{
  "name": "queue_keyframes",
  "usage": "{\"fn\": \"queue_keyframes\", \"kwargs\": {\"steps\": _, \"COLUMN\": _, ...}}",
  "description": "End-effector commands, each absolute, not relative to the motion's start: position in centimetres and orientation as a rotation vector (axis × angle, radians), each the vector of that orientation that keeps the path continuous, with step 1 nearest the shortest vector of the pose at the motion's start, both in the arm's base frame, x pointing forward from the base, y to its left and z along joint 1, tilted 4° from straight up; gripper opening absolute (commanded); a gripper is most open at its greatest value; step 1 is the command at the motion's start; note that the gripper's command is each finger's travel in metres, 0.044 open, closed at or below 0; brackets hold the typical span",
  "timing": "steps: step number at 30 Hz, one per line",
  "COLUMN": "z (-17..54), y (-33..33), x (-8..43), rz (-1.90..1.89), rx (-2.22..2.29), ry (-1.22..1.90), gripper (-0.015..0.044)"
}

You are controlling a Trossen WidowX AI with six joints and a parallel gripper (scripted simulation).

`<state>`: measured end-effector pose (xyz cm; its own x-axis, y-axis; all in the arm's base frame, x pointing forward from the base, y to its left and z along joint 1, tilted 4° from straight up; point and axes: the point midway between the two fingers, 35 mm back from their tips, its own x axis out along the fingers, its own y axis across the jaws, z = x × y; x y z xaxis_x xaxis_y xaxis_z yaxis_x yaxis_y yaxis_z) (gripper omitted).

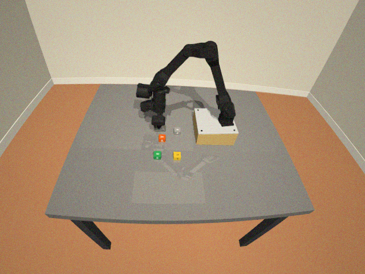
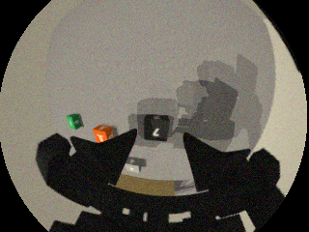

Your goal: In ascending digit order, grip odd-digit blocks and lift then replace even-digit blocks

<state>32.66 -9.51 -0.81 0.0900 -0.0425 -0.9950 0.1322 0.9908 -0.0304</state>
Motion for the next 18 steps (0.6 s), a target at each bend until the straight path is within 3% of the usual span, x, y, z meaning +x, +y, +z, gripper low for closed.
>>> {"fn": "queue_keyframes", "kwargs": {"steps": 1, "z": -0.85, "y": -9.48, "x": 32.69, "rz": -0.125, "rx": 0.072, "ry": 1.474, "gripper": 0.0190}}
{"fn": "queue_keyframes", "kwargs": {"steps": 4, "z": -0.85, "y": -9.48, "x": 32.69, "rz": -0.125, "rx": 0.072, "ry": 1.474, "gripper": 0.0120}}
{"fn": "queue_keyframes", "kwargs": {"steps": 18, "z": -0.85, "y": -9.48, "x": 32.69, "rz": -0.125, "rx": 0.072, "ry": 1.474, "gripper": 0.0120}}
